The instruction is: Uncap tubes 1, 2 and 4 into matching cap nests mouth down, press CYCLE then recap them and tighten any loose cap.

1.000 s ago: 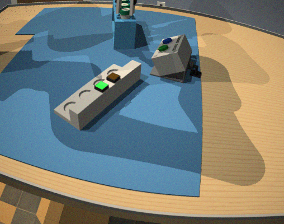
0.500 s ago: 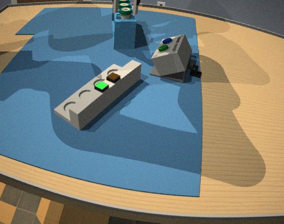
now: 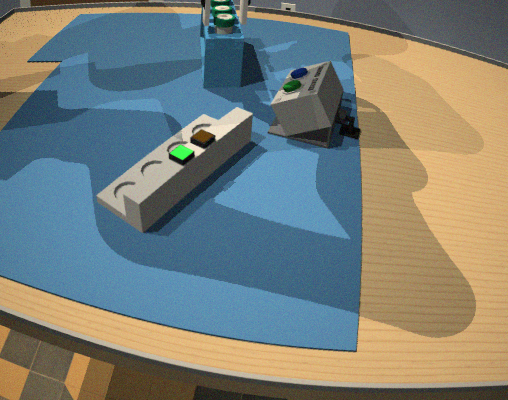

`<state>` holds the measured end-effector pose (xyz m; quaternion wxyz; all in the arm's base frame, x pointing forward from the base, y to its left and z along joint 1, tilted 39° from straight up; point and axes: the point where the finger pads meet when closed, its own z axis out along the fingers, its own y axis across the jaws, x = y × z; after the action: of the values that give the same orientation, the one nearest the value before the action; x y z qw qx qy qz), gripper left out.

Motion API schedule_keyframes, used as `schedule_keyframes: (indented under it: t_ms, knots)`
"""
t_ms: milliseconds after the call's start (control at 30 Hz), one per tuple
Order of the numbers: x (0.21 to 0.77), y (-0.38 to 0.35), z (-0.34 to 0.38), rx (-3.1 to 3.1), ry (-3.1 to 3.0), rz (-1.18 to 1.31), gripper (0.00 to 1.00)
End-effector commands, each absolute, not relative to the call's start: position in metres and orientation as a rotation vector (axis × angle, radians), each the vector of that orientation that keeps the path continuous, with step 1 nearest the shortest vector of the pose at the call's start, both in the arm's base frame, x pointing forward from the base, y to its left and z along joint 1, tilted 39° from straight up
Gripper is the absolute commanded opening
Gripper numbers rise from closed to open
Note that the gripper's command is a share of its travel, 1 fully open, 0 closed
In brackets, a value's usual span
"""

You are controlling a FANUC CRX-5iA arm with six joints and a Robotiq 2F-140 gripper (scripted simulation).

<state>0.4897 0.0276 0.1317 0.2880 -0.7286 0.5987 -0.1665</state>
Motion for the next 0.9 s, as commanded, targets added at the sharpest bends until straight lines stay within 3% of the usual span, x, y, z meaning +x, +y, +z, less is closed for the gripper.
schedule_keyframes:
  t_ms: [0, 333, 367, 867]
  knots:
    - [0.4897, 0.0274, 0.1317, -2.06, 1.454, -0.472, 0.35]
    - [0.4897, 0.0272, 0.1317, -2.206, 1.268, -0.546, 0.35]
    - [0.4897, 0.0272, 0.1317, -2.206, 1.268, -0.546, 0.0]
    - [0.4898, 0.0272, 0.1317, -2.18, 1.302, -0.533, 0.0]
